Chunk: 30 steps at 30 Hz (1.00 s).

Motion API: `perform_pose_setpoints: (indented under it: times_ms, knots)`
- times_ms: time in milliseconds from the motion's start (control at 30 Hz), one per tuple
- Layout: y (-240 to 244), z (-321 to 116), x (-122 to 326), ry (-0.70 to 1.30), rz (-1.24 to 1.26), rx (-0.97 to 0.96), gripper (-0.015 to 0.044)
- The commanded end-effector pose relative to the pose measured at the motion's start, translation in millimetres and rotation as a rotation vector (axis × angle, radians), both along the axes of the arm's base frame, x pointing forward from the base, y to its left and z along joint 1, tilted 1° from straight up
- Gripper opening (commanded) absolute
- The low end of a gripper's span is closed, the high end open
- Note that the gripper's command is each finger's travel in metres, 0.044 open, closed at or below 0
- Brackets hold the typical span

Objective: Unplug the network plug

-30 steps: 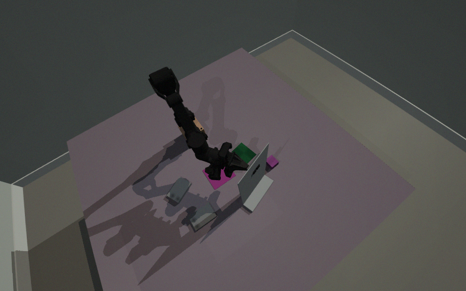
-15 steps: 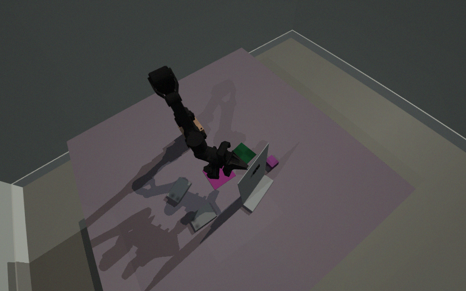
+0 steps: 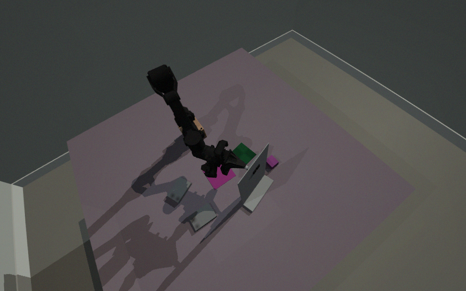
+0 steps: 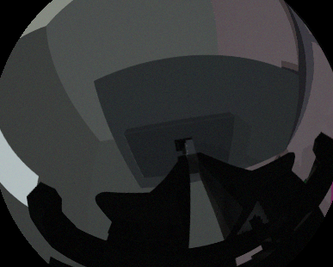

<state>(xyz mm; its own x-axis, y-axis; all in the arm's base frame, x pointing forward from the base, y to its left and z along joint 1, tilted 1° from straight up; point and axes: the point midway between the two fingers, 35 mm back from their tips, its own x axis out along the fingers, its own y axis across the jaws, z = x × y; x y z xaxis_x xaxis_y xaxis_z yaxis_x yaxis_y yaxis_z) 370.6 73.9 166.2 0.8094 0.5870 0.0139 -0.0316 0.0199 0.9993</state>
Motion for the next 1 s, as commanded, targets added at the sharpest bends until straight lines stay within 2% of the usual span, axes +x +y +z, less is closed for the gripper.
perform_pose_setpoints:
  times_ms: [0, 967]
  knots:
    - [-1.0, 0.3, -4.0, 0.000, 0.004, 0.002, 0.0000]
    - [-11.1, -0.6, -22.0, 0.001, 0.004, 0.001, 0.0000]
